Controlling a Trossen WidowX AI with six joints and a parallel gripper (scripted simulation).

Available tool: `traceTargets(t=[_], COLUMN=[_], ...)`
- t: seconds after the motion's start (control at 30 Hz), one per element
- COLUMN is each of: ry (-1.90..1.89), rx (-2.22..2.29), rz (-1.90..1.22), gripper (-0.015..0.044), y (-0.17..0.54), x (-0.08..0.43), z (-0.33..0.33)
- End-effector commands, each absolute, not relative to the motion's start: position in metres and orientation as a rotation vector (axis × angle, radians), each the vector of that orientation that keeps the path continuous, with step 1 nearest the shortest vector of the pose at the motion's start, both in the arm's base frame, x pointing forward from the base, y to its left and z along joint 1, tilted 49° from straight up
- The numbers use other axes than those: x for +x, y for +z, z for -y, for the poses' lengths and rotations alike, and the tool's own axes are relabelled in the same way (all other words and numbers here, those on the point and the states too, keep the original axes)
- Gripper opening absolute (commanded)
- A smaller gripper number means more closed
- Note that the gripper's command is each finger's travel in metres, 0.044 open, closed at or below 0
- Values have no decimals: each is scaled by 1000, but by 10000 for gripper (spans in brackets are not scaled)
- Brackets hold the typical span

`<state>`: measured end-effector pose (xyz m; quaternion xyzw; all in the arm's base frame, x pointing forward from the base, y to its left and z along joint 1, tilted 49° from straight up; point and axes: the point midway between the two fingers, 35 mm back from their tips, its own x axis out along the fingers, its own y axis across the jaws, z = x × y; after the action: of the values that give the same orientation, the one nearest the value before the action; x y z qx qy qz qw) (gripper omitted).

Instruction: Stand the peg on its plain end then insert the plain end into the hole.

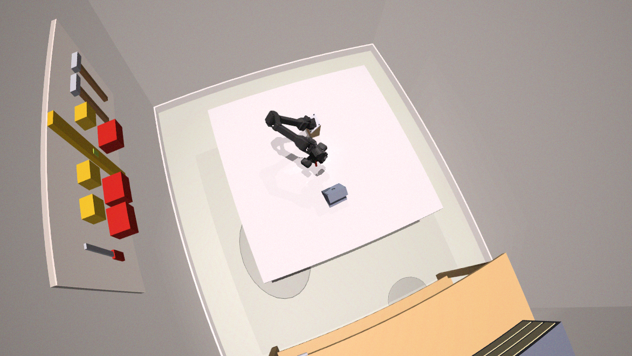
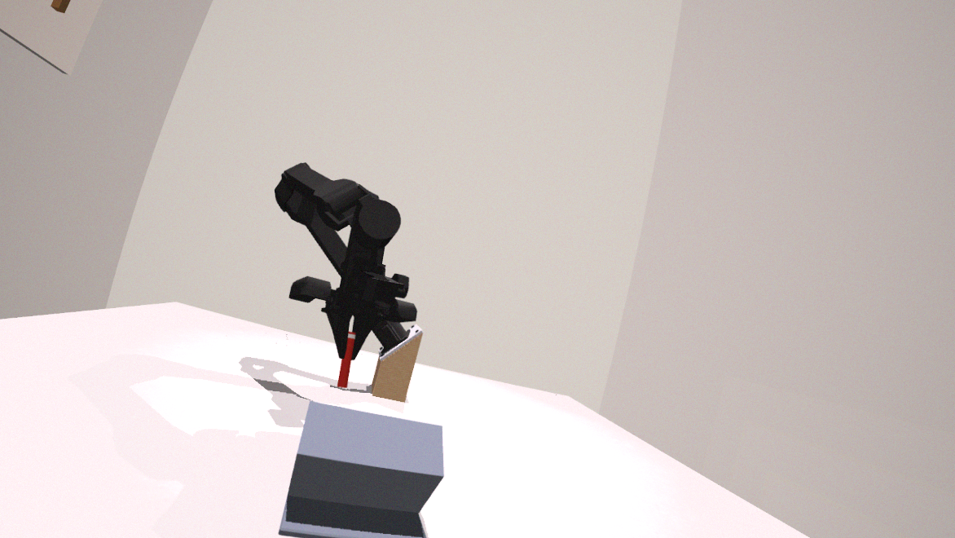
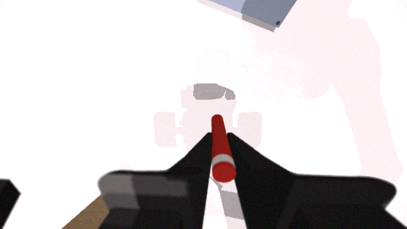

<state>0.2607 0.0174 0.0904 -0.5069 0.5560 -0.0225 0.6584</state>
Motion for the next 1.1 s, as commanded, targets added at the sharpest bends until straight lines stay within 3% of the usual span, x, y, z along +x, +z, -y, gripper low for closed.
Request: traceTargets(t=[0.0, 1.07], ry=[-33, 49], rx=[-1156, -1196], rz=[-1248, -1091], gripper=[0, 0], y=[86, 69], x=[262, 283], z=[-19, -35])
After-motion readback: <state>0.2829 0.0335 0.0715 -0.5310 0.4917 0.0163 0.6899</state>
